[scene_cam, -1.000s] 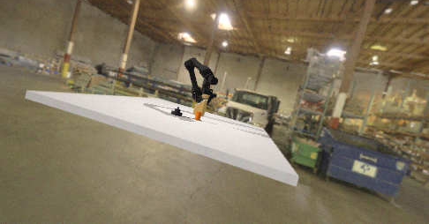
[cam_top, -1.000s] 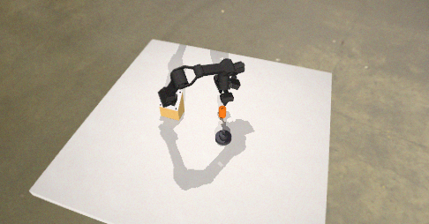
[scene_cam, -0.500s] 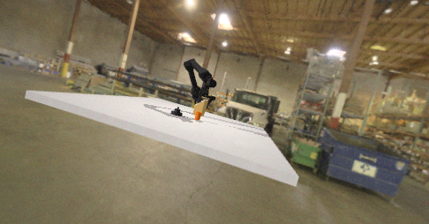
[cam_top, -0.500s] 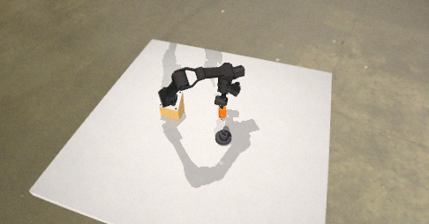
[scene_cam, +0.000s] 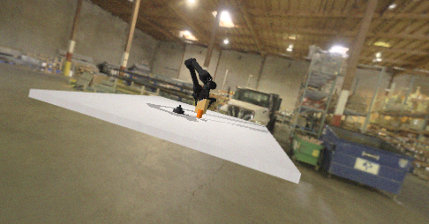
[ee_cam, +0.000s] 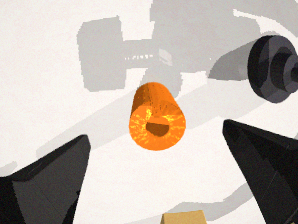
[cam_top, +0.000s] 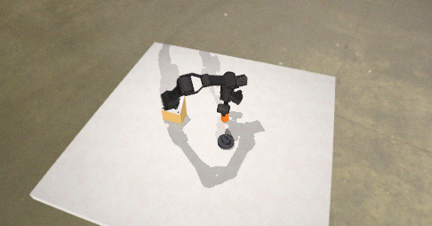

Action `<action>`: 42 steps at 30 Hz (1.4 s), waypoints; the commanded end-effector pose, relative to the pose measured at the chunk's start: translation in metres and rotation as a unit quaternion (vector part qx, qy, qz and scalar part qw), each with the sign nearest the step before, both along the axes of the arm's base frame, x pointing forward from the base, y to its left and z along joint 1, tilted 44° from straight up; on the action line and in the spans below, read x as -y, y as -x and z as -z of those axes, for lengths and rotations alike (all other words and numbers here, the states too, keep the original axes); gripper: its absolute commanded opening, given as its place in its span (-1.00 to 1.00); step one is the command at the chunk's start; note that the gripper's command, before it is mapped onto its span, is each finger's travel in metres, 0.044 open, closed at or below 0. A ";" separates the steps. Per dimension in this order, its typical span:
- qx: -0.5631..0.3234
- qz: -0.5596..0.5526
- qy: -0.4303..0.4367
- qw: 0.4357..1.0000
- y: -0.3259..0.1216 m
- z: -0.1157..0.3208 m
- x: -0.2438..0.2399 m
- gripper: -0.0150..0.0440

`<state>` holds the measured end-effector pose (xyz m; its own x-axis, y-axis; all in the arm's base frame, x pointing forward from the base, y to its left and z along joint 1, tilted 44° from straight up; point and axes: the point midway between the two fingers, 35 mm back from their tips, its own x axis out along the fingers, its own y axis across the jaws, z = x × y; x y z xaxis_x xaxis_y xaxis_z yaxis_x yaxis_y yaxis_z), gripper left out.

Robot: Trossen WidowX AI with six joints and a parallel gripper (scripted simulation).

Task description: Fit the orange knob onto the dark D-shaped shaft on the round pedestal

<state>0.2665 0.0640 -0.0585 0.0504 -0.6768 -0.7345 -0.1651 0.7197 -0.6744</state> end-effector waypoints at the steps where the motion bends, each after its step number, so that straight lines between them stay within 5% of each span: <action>1: -0.003 0.001 0.003 1.000 0.000 0.006 0.006 1.00; 38: -0.003 0.001 0.005 1.000 -0.001 0.046 0.046 1.00; 42: -0.003 0.001 0.005 1.000 -0.001 0.046 0.046 0.64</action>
